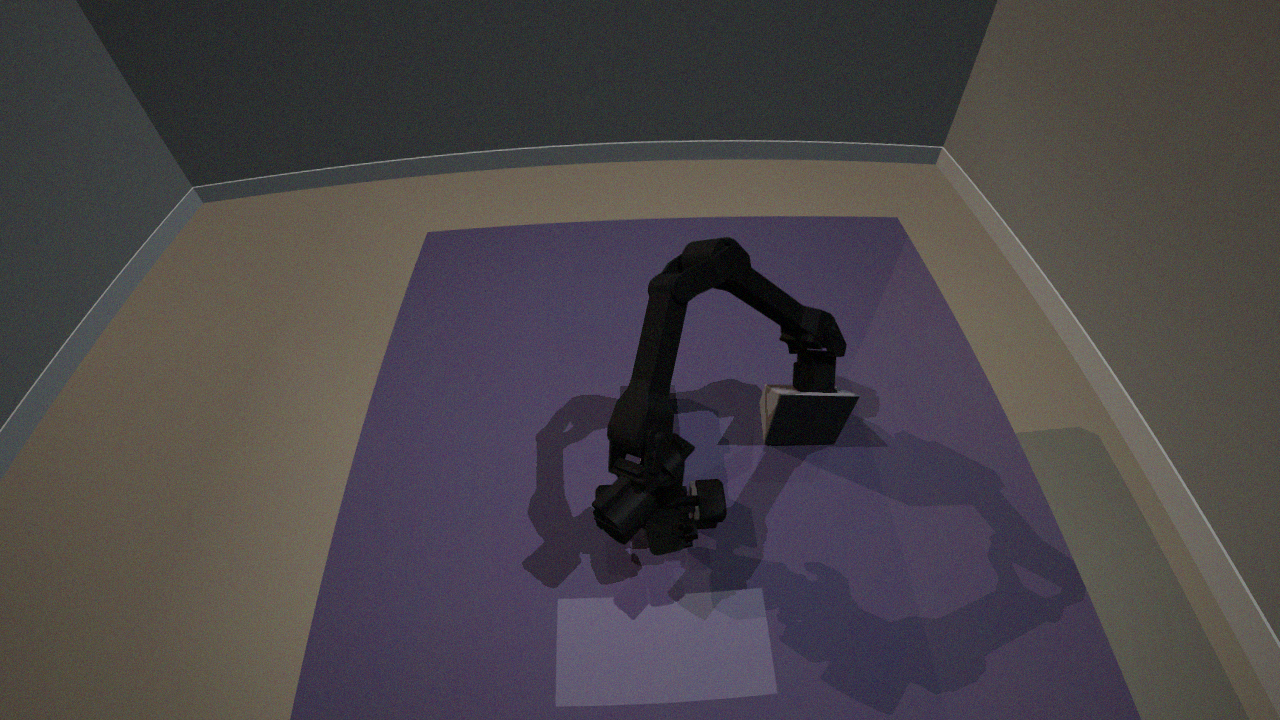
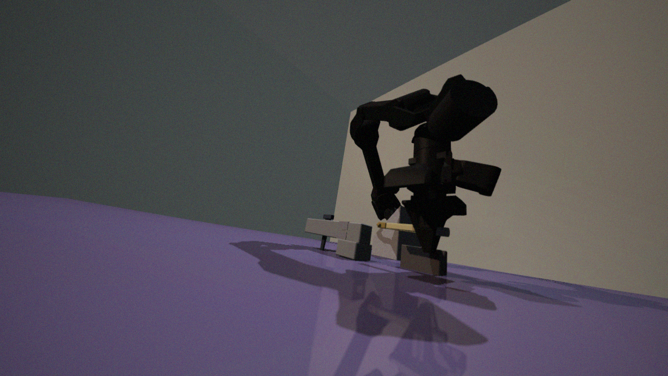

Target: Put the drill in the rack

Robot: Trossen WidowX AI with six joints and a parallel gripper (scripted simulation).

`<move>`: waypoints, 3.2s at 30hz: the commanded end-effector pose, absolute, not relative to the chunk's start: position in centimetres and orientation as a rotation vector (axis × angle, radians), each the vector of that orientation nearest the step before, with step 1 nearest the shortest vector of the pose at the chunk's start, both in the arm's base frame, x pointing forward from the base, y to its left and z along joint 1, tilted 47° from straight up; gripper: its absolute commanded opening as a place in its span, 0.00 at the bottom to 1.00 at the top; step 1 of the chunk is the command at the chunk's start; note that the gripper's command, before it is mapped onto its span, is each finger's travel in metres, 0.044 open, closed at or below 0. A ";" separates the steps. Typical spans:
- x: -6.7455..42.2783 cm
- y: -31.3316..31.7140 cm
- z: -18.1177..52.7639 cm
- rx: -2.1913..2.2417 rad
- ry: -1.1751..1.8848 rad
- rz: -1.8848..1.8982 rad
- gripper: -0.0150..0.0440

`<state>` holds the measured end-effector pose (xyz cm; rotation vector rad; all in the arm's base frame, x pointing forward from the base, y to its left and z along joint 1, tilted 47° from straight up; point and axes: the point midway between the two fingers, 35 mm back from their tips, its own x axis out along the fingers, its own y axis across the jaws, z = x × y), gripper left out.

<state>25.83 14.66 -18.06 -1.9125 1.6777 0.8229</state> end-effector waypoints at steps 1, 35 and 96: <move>25.8 14.9 -17.8 -1.909 1.679 0.822 0.25; 25.3 16.2 -16.4 -1.908 1.678 0.824 0.25; 18.0 14.3 -18.9 -1.907 1.680 0.829 0.25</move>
